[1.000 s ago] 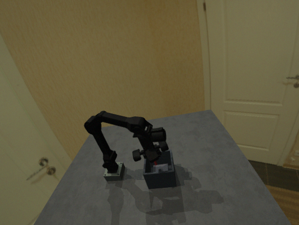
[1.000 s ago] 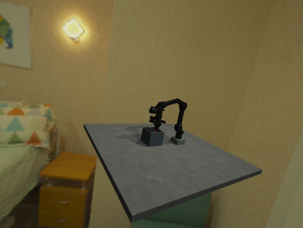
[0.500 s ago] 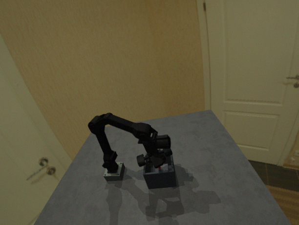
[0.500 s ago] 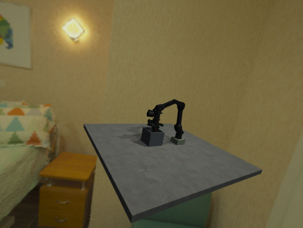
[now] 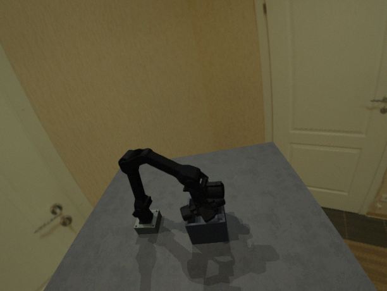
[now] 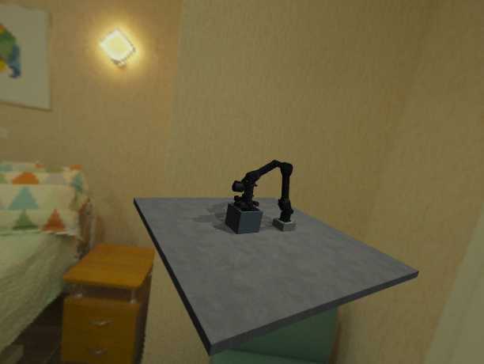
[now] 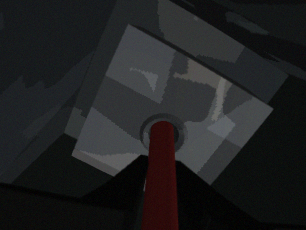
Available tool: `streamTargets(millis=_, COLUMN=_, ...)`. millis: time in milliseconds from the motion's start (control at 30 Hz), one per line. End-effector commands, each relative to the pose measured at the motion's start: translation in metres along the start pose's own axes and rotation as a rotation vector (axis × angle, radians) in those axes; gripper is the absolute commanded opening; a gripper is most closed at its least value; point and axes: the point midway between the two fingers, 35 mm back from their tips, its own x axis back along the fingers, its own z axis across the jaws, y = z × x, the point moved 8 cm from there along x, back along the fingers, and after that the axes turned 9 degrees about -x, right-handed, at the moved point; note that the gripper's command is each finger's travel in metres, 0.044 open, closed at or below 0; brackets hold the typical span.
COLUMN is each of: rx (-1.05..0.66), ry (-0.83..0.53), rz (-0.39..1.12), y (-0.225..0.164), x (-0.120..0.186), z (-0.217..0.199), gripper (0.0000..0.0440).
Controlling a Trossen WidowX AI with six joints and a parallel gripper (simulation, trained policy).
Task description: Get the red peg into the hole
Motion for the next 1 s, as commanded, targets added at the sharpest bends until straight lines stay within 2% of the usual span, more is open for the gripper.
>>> streamTargets(millis=0, rx=0.018, ry=-0.007, rz=-0.002, y=0.001, x=-0.007, z=0.001, gripper=0.0028)
streamTargets(millis=133, rx=0.027, ry=-0.032, rz=0.008, y=0.0, x=-0.011, z=0.0, gripper=0.0121)
streamTargets(millis=200, rx=0.025, ry=-0.041, rz=0.014, y=0.001, x=-0.012, z=0.0, gripper=0.014)
streamTargets(millis=633, rx=0.012, ry=-0.037, rz=0.064, y=0.014, x=0.008, z=0.006, gripper=0.0146)
streamTargets(millis=967, rx=-0.012, ry=0.053, rz=0.146, y=0.022, x=0.038, z=0.016, gripper=0.0185)
